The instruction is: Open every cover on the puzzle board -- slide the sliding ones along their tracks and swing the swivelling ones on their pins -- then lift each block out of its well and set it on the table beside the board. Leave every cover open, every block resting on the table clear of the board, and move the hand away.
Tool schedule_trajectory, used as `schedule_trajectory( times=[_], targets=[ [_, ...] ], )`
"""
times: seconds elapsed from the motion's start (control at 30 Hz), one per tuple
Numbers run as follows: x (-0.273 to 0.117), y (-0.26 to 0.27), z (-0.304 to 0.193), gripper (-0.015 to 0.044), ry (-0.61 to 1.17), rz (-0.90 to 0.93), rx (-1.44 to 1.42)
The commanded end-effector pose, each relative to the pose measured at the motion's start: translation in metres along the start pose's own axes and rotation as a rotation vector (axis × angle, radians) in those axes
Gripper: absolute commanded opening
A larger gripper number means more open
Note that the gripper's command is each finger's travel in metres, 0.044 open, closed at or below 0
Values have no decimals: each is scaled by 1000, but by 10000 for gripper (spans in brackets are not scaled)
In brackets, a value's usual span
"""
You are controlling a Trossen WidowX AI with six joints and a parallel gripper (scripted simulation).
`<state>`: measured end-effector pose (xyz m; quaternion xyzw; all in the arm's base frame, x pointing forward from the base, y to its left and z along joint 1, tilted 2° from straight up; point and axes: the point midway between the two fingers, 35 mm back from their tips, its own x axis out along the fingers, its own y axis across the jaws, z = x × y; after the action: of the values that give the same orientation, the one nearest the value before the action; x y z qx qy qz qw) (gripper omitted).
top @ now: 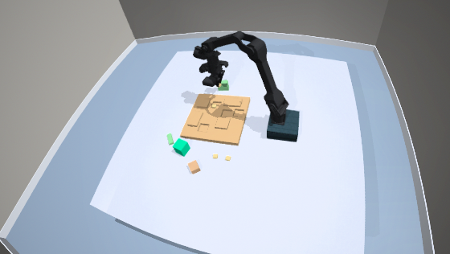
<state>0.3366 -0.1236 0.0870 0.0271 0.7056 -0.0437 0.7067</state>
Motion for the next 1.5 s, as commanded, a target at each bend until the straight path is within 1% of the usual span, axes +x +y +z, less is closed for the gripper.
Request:
schedule_trajectory(
  times=[0.0,0.8,0.97,1.47],
  targets=[
    [0,-18,-6,80,0,-5,-4],
    [0,-100,-50,80,7,-14,-4],
    [1,-102,-51,80,7,-14,-4],
    [25,-104,-49,80,7,-14,-4]
  ],
)
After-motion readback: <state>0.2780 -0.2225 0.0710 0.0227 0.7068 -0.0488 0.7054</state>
